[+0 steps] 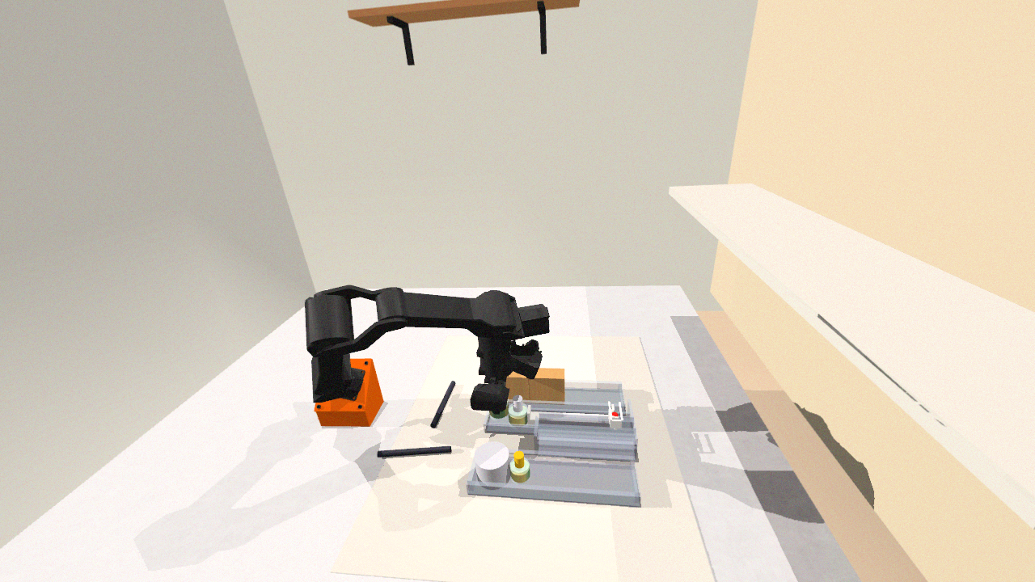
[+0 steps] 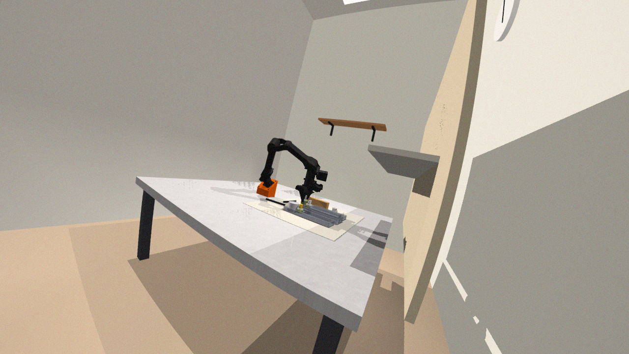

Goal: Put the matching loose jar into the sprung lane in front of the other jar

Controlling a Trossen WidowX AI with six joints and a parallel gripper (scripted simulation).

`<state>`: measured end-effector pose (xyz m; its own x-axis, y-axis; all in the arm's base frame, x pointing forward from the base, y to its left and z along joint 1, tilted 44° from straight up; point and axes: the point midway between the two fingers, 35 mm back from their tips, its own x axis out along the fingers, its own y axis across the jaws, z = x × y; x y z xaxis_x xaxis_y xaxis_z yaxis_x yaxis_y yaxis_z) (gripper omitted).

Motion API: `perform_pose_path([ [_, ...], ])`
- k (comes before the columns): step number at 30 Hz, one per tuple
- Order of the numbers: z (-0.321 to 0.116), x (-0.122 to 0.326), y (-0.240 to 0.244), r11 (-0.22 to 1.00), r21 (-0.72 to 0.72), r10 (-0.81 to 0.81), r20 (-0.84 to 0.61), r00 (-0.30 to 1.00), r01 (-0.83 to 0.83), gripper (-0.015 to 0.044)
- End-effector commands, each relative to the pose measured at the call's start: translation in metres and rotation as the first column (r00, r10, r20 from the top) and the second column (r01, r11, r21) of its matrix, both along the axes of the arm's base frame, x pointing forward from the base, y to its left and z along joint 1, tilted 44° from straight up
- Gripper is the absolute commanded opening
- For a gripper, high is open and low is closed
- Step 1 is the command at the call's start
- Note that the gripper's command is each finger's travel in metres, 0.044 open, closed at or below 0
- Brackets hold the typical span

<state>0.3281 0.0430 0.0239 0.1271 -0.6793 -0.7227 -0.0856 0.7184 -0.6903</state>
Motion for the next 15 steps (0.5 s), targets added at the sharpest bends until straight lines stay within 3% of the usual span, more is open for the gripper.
perform_pose_path([
  [1, 0.0028, 0.0065, 0.0017, 1.000, 0.001, 0.008, 0.023, 1.000, -0.008, 0.0000],
  [15, -0.0001, 0.0072, -0.0010, 1.000, 0.001, 0.008, 0.023, 1.000, -0.008, 0.0000],
])
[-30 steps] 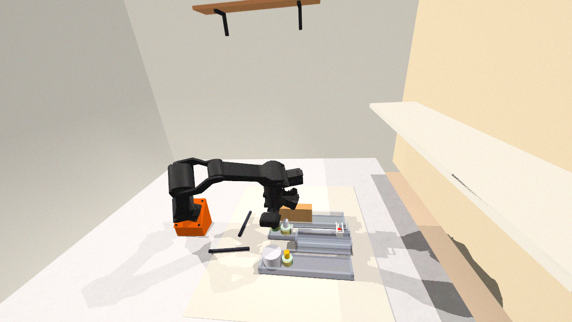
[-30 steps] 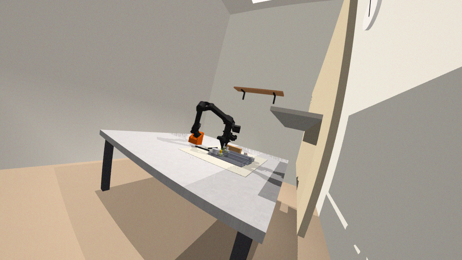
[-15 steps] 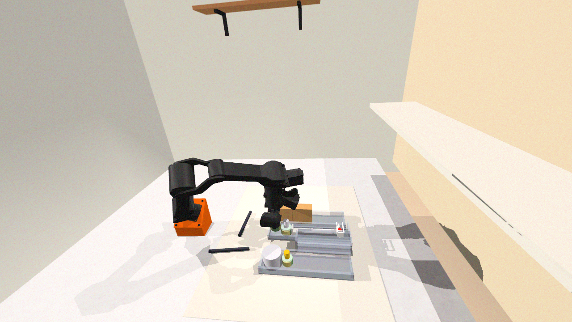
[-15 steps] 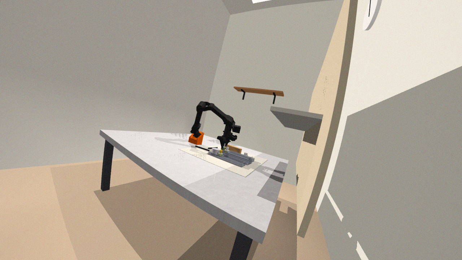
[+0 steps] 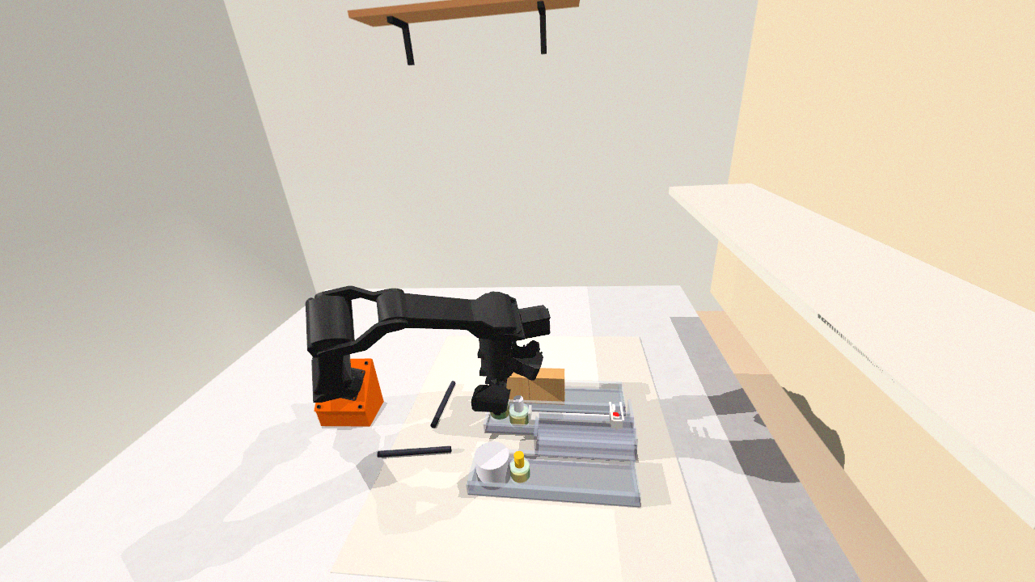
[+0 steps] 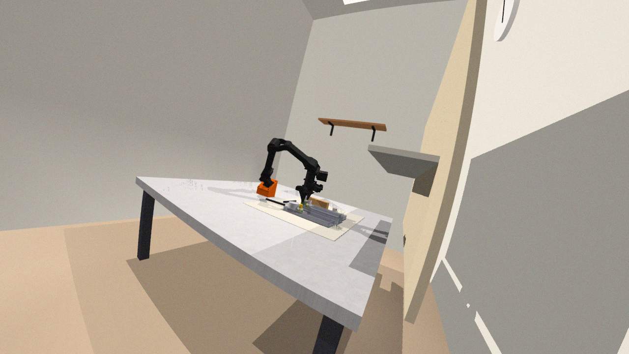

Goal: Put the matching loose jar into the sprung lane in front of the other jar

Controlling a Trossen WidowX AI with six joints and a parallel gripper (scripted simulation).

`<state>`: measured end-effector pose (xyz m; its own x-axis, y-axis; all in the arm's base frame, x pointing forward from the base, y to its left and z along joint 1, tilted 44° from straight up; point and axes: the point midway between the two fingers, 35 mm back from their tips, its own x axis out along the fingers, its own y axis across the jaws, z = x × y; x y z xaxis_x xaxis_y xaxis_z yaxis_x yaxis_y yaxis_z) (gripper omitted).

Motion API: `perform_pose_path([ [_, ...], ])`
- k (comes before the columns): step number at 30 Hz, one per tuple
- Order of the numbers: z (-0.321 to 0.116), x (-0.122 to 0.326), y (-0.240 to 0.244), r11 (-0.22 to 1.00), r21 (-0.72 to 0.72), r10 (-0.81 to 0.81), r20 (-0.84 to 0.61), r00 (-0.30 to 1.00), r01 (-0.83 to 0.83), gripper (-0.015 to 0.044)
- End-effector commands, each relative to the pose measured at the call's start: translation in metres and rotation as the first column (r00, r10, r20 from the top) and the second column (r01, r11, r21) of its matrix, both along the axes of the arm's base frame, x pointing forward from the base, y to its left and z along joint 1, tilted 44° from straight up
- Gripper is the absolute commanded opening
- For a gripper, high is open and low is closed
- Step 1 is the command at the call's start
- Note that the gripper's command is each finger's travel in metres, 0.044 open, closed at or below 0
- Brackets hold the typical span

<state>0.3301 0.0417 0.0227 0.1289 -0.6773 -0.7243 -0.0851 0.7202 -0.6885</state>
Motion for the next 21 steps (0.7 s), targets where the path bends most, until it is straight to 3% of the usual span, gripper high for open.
perform_pose_path([
  [1, 0.0008, 0.0052, 0.0001, 1.000, -0.002, 0.007, 0.021, 1.000, -0.007, 0.0000],
  [21, -0.0034, 0.0057, -0.0040, 1.000, -0.002, 0.007, 0.021, 1.000, -0.007, 0.0000],
])
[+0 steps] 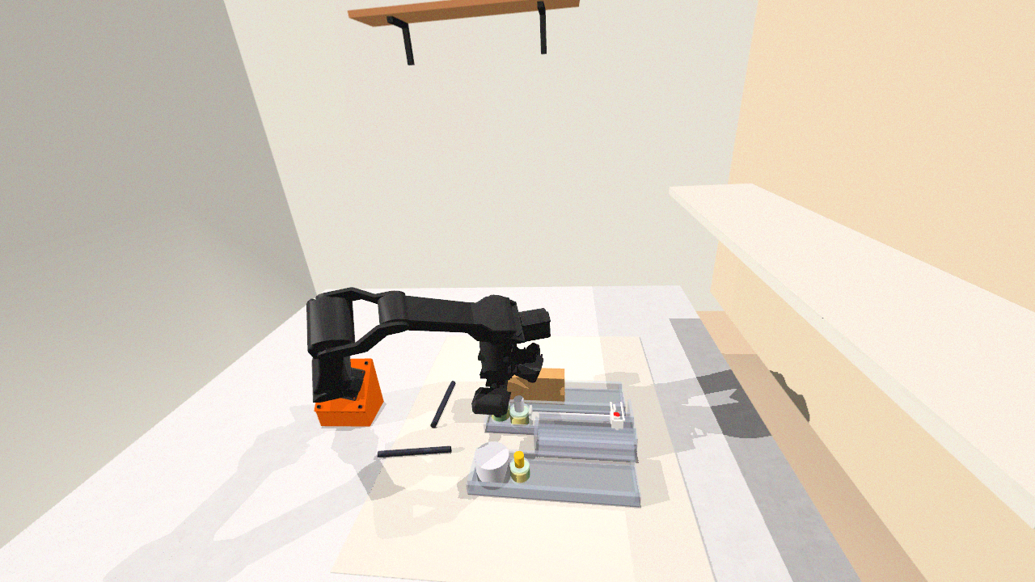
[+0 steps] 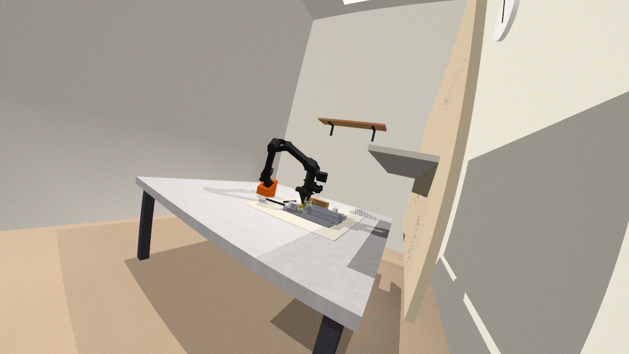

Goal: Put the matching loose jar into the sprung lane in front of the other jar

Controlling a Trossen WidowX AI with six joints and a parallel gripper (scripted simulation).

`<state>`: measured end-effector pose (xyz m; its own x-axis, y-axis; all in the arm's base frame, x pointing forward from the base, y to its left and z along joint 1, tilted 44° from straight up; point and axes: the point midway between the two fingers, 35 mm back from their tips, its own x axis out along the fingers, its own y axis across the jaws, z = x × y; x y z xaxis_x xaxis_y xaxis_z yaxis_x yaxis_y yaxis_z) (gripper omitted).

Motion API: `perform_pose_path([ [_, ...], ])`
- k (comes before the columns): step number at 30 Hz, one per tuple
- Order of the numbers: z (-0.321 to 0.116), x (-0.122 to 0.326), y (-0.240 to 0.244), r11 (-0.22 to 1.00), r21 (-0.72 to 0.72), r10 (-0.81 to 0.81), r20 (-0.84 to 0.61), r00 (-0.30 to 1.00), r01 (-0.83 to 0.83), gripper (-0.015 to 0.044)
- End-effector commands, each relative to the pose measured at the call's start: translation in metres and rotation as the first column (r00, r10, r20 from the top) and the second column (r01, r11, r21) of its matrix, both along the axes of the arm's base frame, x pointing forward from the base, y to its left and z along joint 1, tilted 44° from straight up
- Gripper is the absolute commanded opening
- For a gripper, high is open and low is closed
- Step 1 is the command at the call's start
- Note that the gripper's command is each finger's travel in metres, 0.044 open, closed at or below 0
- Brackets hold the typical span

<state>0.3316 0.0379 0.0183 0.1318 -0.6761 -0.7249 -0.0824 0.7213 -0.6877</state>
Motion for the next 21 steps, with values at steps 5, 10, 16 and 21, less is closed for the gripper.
perform_pose_path([
  [5, -0.0001, 0.0042, -0.0011, 1.000, -0.003, 0.007, 0.017, 1.000, -0.007, 0.0000],
  [10, -0.0011, 0.0042, -0.0021, 1.000, -0.004, 0.007, 0.017, 1.000, -0.007, 0.0000],
  [16, -0.0024, 0.0041, -0.0034, 1.000, -0.004, 0.007, 0.017, 1.000, -0.007, 0.0000],
  [21, -0.0034, 0.0040, -0.0044, 1.000, -0.004, 0.007, 0.017, 1.000, -0.007, 0.0000],
])
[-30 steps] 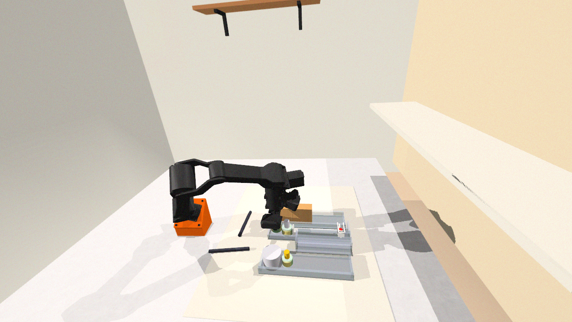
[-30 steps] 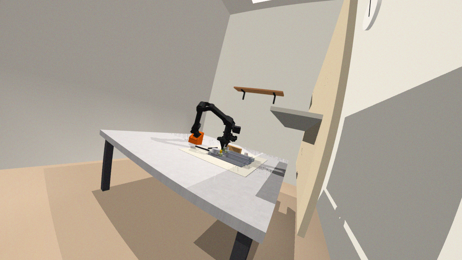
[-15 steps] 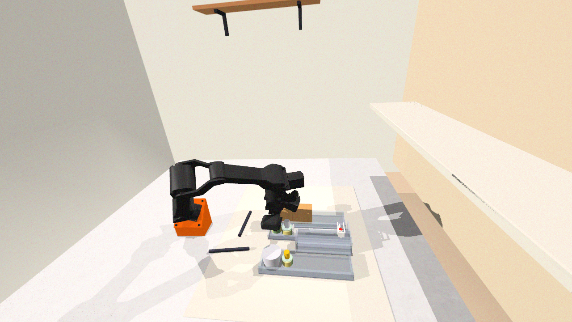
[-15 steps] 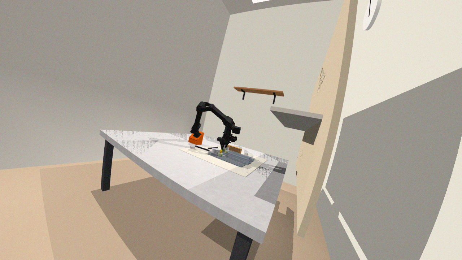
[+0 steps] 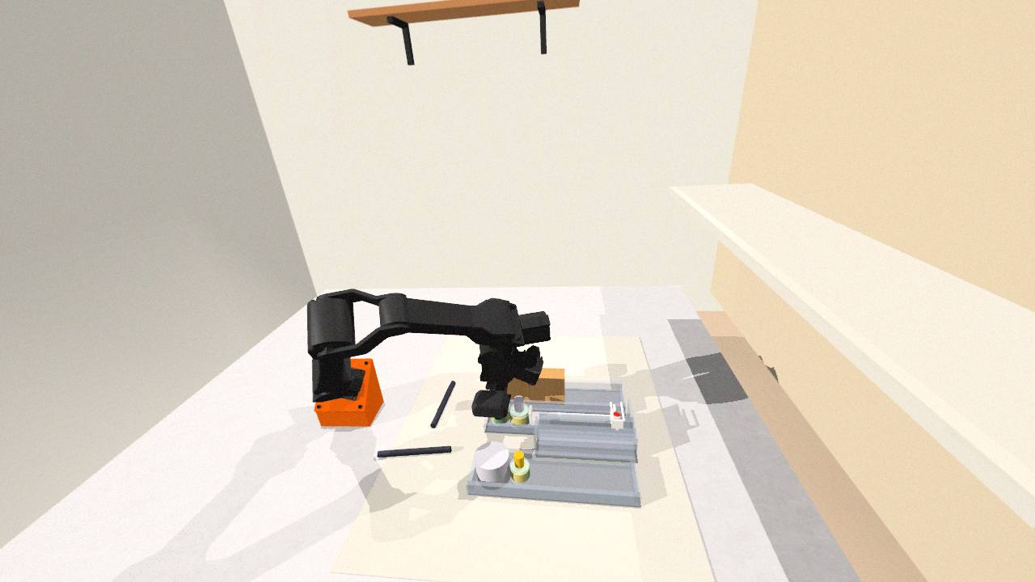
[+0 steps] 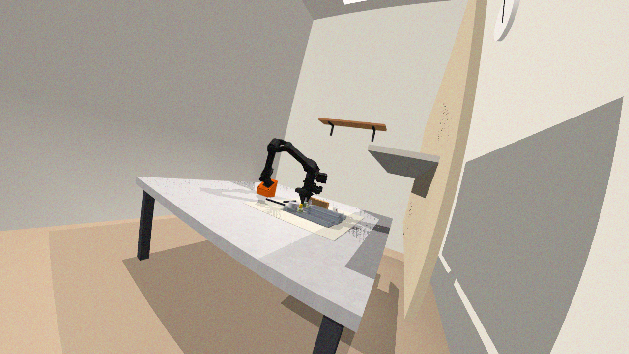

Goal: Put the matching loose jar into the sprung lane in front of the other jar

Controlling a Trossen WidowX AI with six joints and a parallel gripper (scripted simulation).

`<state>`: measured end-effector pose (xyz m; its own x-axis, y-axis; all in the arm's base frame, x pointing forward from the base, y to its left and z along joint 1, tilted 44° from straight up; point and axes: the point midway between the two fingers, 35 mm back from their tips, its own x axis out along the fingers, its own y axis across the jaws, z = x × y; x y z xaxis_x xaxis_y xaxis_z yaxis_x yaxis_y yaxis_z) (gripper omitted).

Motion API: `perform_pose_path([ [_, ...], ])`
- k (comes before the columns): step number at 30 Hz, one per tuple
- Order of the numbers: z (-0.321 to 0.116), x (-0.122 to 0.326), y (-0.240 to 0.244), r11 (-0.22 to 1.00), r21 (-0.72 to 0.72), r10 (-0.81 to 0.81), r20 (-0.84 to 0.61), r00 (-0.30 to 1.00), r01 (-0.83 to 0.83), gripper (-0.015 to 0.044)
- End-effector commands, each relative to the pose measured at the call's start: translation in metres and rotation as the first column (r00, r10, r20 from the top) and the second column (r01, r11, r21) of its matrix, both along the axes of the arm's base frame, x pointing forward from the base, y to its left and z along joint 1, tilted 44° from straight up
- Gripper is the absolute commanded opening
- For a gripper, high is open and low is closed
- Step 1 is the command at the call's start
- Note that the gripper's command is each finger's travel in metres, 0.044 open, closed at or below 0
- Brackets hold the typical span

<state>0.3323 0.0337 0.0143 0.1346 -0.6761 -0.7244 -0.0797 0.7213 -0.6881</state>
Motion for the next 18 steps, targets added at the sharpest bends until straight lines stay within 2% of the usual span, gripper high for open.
perform_pose_path([
  [1, 0.0005, 0.0033, -0.0004, 1.000, -0.004, 0.007, 0.014, 1.000, -0.007, 0.0000],
  [18, -0.0030, 0.0030, -0.0039, 1.000, -0.004, 0.007, 0.014, 1.000, -0.007, 0.0000],
])
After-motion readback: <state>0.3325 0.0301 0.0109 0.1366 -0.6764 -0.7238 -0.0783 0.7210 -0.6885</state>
